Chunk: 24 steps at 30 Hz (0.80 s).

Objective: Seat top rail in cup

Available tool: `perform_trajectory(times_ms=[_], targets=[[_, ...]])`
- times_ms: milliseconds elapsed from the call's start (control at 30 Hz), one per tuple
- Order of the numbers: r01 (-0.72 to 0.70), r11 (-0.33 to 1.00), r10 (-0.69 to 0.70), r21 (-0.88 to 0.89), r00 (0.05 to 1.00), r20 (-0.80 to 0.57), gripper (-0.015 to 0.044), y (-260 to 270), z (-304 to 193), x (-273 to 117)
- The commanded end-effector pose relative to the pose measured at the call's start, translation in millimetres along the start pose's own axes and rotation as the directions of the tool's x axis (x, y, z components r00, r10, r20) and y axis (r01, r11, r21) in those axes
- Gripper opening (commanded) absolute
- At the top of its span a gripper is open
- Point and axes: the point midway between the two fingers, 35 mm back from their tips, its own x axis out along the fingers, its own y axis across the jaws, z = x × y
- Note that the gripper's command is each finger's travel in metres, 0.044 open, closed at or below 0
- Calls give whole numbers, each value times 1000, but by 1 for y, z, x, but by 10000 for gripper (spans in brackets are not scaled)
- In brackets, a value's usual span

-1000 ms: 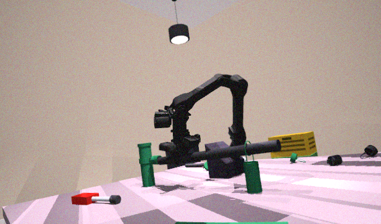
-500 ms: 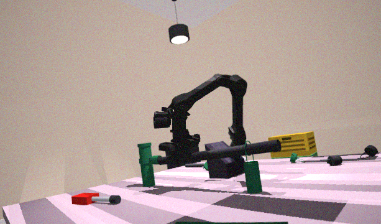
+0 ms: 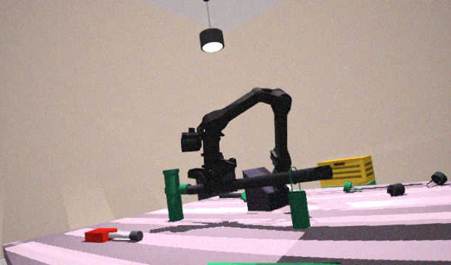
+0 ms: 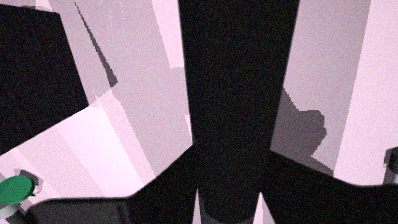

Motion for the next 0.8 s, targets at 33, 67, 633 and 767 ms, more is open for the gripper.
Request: perform_trajectory(times_ms=[33,67,633,767], targets=[[-1,1000,1,0,1000,1,0,0,0,0],[-1,1000,1,0,1000,1,0,0,0,0],[-1,1000,1,0,1000,1,0,0,3,-3],[-1,1000,1,0,1000,1,0,0,4,-4]])
